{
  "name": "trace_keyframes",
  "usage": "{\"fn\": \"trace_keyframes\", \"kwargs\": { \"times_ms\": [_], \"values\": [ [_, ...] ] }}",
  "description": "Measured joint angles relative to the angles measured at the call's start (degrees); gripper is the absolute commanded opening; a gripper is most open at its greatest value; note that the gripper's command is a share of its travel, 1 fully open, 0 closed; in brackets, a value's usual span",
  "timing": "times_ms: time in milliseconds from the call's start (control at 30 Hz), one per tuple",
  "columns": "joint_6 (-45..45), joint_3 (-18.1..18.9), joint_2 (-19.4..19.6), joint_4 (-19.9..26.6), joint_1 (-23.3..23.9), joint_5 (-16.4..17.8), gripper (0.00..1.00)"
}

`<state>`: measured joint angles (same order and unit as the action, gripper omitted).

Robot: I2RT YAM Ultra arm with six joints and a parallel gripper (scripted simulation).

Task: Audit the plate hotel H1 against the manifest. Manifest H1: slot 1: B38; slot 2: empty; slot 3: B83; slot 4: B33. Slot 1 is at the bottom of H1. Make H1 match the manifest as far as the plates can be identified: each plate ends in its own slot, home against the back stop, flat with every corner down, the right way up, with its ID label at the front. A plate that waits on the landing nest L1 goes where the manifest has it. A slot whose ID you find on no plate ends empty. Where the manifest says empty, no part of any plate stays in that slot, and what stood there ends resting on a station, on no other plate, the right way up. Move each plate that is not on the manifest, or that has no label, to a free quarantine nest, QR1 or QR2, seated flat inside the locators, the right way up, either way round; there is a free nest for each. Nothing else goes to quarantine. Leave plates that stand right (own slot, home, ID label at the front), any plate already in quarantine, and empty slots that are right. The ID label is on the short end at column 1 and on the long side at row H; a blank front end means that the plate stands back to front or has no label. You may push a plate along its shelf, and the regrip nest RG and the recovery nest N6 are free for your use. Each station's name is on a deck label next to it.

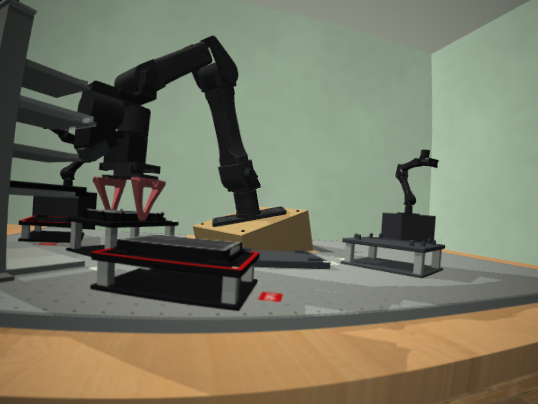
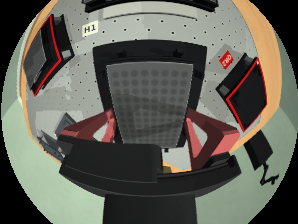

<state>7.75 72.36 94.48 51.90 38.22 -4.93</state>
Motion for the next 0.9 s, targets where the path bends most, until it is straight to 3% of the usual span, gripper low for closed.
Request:
{"fn": "trace_keyframes", "kwargs": {
  "times_ms": [900],
  "values": [
    [-0.2,2.0,-1.4,3.6,0.0,0.0,0.86]
  ]
}}
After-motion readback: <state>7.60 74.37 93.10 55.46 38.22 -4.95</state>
